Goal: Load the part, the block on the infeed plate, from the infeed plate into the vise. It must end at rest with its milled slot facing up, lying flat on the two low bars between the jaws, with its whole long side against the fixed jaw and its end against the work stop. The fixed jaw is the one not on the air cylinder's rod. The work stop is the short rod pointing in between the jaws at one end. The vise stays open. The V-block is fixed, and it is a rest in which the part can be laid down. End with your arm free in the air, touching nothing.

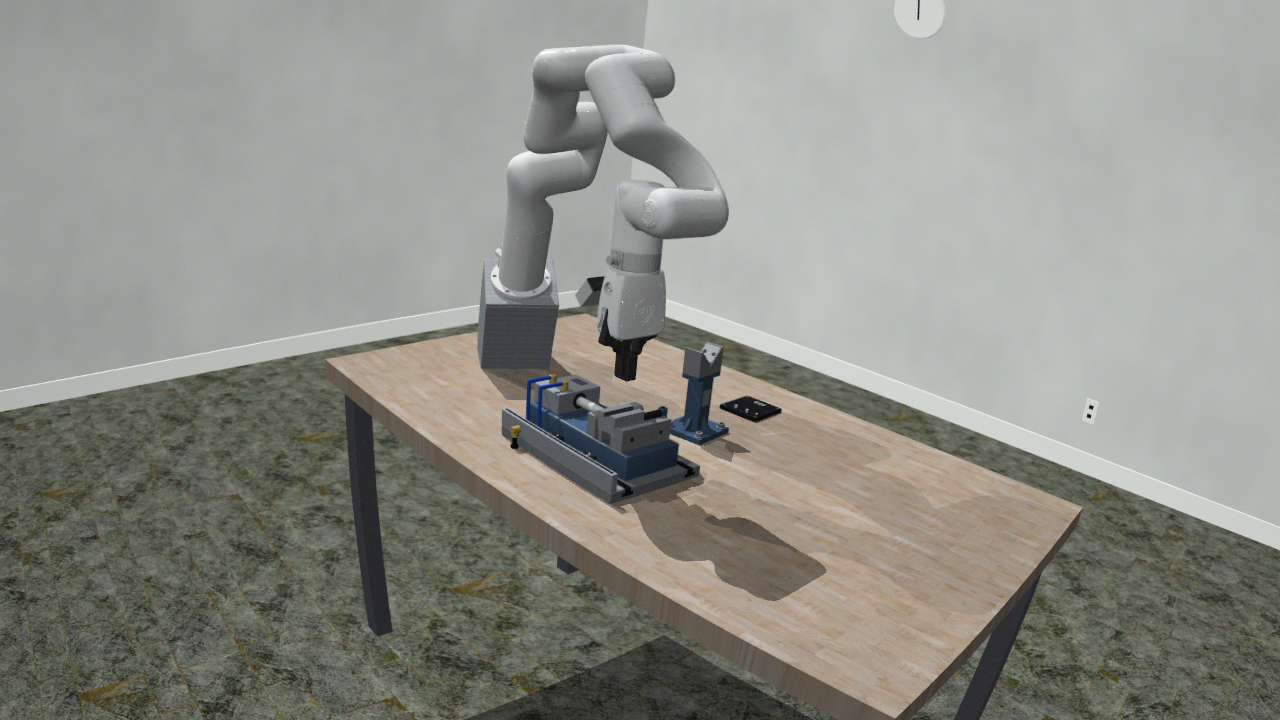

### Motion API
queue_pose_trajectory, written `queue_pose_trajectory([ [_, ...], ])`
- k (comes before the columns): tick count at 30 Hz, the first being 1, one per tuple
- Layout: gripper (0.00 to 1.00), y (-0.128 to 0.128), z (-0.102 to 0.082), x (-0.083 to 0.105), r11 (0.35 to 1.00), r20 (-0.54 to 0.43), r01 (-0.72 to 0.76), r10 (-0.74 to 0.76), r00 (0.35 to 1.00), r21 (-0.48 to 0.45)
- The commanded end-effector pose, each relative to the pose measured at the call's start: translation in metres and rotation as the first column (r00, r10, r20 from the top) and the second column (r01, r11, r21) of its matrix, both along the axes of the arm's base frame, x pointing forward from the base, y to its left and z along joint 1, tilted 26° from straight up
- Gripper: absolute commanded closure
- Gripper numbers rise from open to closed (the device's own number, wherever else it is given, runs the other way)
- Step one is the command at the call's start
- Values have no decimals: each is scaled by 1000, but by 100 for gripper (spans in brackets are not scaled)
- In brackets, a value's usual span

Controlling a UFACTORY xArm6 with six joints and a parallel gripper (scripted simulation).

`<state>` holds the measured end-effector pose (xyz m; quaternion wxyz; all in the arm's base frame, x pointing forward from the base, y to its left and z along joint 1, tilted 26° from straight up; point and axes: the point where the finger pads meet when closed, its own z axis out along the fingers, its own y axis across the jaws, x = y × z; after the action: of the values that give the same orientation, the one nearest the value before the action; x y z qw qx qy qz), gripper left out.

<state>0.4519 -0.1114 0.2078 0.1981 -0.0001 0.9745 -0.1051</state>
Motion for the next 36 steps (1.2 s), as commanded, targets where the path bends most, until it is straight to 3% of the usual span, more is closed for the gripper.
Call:
queue_pose_trajectory([
  [1, 100, -9, 3, 0, 1000, 2, 0, 0, 1000, 0],
  [6, 100, -44, 10, -3, 1000, 3, 0, 0, 1000, 0],
  [36, 100, -44, 10, -3, 1000, 3, 0, 0, 1000, 0],
])
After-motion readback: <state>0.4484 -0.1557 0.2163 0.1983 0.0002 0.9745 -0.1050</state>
